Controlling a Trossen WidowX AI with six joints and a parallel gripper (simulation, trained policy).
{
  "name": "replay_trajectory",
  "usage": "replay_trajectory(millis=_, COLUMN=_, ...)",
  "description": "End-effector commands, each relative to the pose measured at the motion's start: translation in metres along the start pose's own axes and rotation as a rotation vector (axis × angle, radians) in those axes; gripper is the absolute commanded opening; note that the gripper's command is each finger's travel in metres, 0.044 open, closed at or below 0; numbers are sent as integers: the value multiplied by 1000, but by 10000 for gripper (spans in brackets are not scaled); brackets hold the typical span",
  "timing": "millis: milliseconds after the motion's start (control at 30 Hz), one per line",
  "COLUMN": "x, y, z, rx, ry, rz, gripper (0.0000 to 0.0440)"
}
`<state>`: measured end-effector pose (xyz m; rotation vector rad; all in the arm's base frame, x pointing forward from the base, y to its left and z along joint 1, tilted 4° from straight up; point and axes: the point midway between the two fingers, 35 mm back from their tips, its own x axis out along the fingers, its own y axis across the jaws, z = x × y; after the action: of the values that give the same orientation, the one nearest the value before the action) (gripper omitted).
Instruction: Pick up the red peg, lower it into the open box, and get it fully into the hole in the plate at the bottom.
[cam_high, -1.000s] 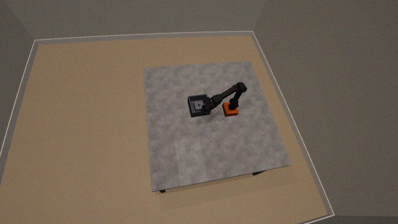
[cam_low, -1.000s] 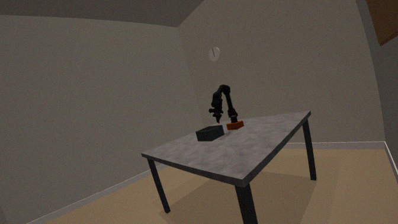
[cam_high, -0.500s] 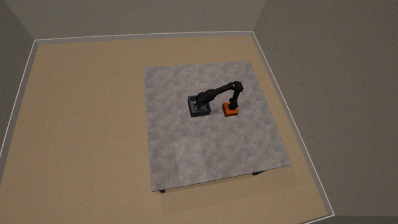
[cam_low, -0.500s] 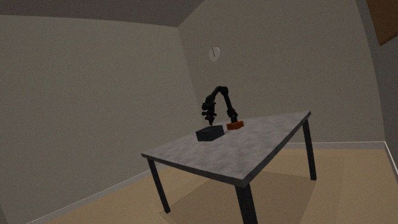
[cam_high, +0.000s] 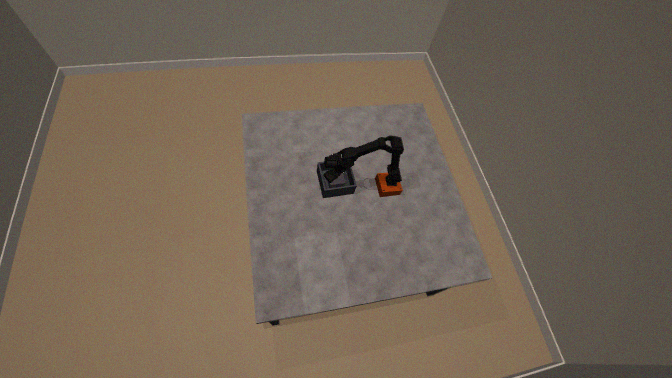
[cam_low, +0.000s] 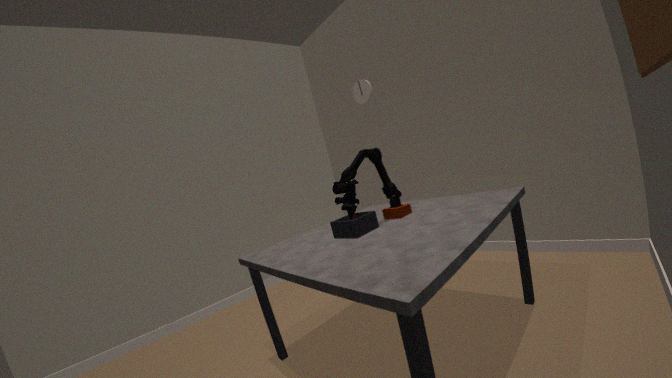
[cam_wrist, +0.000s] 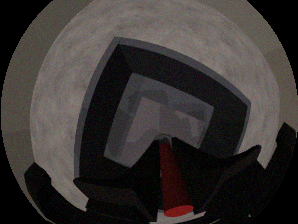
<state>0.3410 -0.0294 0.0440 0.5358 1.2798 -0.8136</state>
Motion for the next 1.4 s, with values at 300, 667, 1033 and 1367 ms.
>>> replay_trajectory(millis=300, x=26, y=9, z=12, rx=-53, ry=89, rz=33, gripper=289)
replay_trajectory(millis=667, x=9, y=43, z=41, rx=-57, ry=123, rz=131, gripper=440)
replay_trajectory(millis=1033, x=-9, y=73, z=59, rx=-70, ry=109, rz=231, gripper=440)
replay_trajectory(millis=1367, x=-9, y=73, z=60, rx=-71, ry=108, rz=233, gripper=440)
